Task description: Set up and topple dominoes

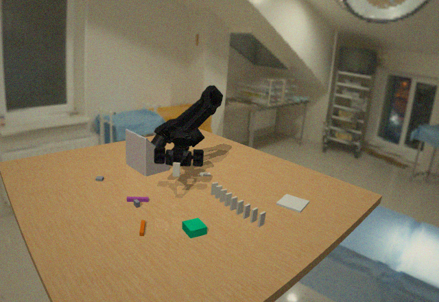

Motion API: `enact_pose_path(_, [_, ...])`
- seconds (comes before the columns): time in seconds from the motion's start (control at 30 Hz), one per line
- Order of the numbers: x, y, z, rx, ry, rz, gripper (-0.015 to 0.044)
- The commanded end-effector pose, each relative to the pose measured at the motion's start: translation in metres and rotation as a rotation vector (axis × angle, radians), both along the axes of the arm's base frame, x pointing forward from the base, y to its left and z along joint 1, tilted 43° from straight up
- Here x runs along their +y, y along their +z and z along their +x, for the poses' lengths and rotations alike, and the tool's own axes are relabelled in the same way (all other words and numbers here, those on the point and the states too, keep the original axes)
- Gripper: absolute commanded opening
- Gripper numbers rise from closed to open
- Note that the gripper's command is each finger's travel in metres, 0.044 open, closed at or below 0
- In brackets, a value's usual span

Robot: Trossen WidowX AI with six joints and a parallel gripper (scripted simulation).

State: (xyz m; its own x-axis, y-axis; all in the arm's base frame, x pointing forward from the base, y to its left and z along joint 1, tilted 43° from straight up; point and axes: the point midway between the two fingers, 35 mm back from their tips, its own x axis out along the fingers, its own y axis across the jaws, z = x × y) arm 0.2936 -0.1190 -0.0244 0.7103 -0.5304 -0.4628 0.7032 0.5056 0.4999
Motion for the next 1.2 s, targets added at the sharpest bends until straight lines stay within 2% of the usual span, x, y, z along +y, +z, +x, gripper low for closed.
enact_pose_path(0.0, [0.007,-0.01,0.004,0.006,-0.006,0.007,0.0107])
enact_pose_path(0.93, [0.066,-0.075,0.004,0.006,-0.029,0.004,0.0107])
enact_pose_path(1.17, [0.069,-0.078,0.002,0.005,-0.029,0.002,0.0107])
